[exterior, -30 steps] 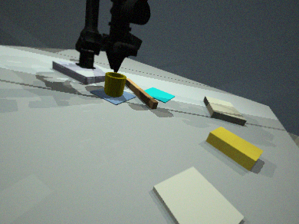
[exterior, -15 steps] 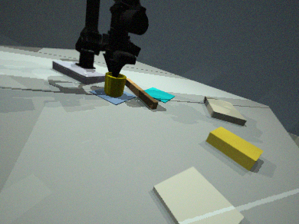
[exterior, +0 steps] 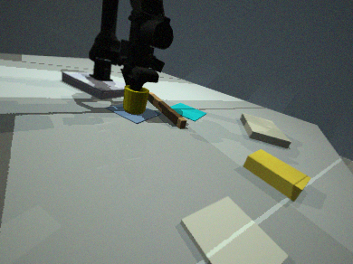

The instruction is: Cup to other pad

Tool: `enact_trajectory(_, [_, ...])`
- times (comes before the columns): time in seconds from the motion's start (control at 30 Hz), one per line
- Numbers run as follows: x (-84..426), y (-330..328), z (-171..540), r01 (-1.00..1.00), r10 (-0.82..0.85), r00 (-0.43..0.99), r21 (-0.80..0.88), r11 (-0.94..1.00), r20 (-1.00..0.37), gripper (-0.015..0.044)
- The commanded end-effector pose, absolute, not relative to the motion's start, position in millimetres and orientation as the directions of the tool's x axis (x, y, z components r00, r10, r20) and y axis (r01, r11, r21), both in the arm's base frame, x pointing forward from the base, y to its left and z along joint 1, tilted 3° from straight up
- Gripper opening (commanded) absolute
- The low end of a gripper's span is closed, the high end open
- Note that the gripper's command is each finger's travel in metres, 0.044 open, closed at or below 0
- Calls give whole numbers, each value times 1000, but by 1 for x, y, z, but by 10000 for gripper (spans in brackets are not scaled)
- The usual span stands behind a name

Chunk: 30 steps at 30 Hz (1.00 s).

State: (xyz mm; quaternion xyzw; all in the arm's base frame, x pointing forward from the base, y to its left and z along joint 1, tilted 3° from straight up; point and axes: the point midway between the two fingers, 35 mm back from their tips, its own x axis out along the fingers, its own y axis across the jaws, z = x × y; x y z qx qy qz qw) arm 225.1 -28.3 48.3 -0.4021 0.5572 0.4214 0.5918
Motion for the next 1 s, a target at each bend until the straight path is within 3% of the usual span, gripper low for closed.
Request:
enact_trajectory(0.0, [225, -28, 48, -947, 51, 24, -6, 321, -998, 160])
enact_trajectory(0.8, [225, -28, 48, -947, 51, 24, -6, 321, -998, 0])
enact_trajectory(0.97, [226, -29, 55, -947, 51, 24, -6, 322, -998, 0])
